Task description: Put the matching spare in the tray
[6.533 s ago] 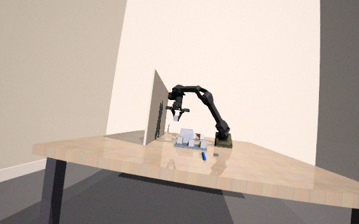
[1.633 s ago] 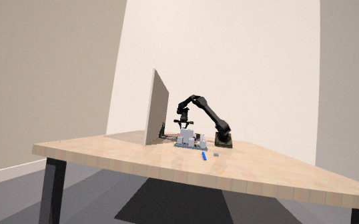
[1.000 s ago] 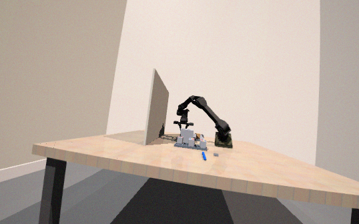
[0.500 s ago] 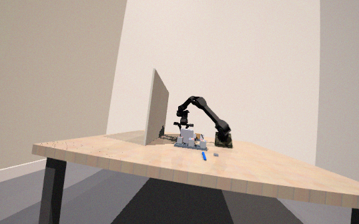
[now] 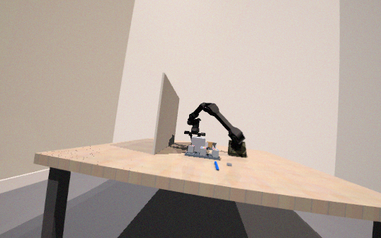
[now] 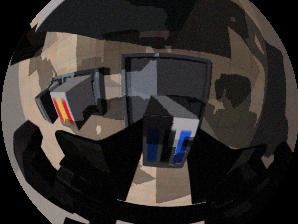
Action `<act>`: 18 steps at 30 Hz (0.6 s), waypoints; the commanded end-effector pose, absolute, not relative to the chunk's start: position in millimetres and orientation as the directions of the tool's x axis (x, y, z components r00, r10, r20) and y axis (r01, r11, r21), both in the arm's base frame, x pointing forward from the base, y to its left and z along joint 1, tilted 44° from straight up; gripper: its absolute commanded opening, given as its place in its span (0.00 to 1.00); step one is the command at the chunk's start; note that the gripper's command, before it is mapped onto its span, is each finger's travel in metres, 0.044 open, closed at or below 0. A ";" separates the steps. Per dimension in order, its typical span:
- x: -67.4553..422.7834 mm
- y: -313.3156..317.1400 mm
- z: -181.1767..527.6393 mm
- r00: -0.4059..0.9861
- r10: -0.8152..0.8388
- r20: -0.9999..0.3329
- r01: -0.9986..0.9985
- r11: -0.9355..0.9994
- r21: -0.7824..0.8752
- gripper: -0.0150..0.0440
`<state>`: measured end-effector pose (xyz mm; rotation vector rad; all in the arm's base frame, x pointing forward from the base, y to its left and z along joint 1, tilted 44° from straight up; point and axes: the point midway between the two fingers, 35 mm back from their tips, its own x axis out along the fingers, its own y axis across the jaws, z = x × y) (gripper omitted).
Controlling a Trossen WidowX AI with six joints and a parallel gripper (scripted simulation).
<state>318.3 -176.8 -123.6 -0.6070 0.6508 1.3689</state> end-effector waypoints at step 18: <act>317.6 -169.7 -129.4 0.085 0.680 -0.728 -0.994 0.107 -0.016 0.48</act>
